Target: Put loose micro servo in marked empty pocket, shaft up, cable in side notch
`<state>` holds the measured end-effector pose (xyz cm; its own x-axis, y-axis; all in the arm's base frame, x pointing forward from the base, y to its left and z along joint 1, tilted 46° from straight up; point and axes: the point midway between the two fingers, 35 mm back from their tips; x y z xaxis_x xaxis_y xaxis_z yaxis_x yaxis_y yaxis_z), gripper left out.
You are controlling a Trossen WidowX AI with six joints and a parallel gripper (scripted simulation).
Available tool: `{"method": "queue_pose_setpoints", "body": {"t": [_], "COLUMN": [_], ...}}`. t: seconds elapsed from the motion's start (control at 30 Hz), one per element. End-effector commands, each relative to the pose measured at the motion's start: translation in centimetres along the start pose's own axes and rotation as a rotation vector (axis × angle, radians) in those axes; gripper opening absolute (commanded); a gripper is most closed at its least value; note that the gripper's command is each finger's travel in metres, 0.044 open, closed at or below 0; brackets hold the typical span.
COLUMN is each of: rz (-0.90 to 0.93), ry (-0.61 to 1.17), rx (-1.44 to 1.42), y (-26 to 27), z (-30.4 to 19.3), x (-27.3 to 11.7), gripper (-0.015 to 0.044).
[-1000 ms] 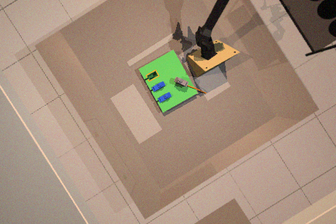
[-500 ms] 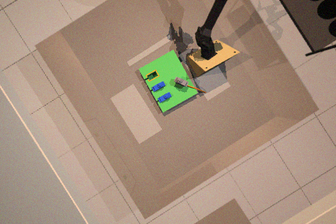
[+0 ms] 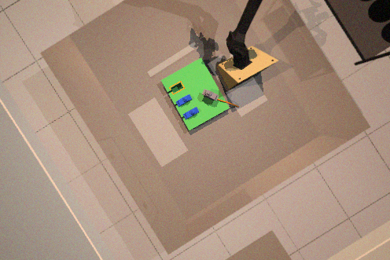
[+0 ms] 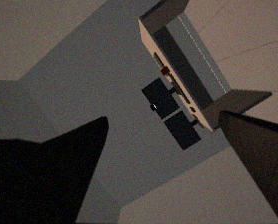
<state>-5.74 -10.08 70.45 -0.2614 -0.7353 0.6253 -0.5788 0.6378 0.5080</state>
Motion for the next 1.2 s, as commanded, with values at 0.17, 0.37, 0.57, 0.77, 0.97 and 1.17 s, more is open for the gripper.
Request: {"method": "queue_pose_setpoints", "body": {"t": [0.17,0.37,0.57,0.77,0.97,1.17], "rz": [-0.027,-0.061,-0.072,-0.111,-0.141,-0.156], "ry": [0.038,0.076,0.091,0.133,0.185,0.214], "rx": [-0.04,-0.097,-0.124,-0.179,-0.229,-0.26], "y": [-1.6,-3.4,-4.0,-5.9,-7.9,-8.8], "z": [-1.1,-2.3,-2.8,-3.9,-5.3,-5.9], "x": [0.0,-0.1,-0.1,-0.4,-0.8,-1.0], "gripper": [0.044,0.044,0.044,0.044,0.044,0.044]}}
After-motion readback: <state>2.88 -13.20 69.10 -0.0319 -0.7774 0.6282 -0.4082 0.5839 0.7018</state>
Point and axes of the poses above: the point midway between the two fingers, 35 mm back from their tips, its own x axis out along the fingers, its own y axis across the jaws, z = x × y, and after that the axes turned 11 degrees about x, right-handed
